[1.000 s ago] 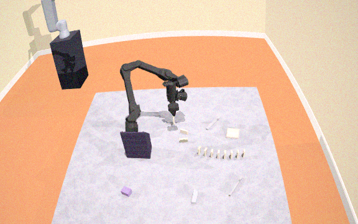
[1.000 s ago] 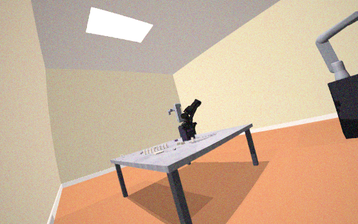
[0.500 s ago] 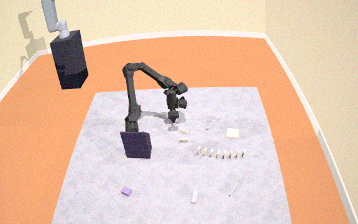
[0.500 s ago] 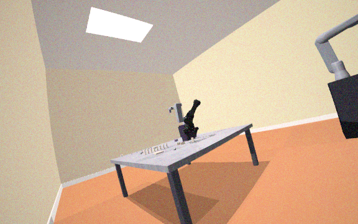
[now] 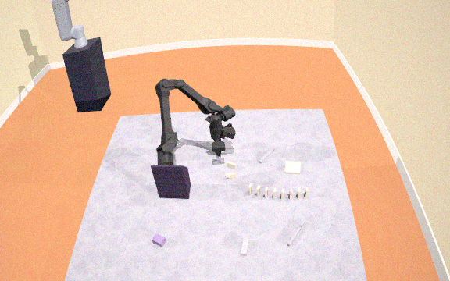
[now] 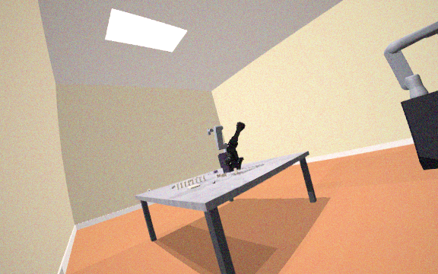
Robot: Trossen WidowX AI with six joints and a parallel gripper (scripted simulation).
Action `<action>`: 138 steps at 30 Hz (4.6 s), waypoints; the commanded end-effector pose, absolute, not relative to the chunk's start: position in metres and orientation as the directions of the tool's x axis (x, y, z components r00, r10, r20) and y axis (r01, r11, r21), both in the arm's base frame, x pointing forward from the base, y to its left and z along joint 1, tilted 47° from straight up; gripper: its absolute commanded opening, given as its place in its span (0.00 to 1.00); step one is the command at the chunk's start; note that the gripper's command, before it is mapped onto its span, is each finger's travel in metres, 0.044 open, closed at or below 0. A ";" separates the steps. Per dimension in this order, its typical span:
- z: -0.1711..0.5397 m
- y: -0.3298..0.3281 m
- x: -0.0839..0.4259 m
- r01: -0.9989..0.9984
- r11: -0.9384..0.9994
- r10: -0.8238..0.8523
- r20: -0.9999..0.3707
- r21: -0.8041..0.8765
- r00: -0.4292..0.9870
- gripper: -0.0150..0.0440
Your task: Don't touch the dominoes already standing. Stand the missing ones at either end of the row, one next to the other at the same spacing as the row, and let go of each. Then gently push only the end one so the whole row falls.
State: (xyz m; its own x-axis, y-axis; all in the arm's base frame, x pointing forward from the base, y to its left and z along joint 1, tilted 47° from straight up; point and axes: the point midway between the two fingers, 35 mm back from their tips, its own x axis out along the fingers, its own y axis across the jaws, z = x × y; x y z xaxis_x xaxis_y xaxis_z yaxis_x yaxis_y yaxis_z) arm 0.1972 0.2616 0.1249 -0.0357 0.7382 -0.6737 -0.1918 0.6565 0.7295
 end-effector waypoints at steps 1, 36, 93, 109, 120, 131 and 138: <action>0.121 0.263 0.198 -0.183 0.663 0.734 -0.679 0.726 -0.035 0.82; 0.215 0.163 0.203 -0.189 0.665 0.731 -0.682 0.723 -0.038 0.44; -0.062 0.090 0.332 0.285 0.667 0.725 -0.688 0.689 -0.032 0.44; -0.062 0.090 0.332 0.285 0.667 0.725 -0.688 0.689 -0.032 0.61; -0.062 0.090 0.332 0.285 0.667 0.725 -0.688 0.689 -0.032 1.00; 0.024 -0.003 0.338 0.280 0.676 0.716 -0.697 0.682 -0.032 1.00; 0.029 -0.007 0.337 0.279 0.675 0.717 -0.696 0.683 -0.032 1.00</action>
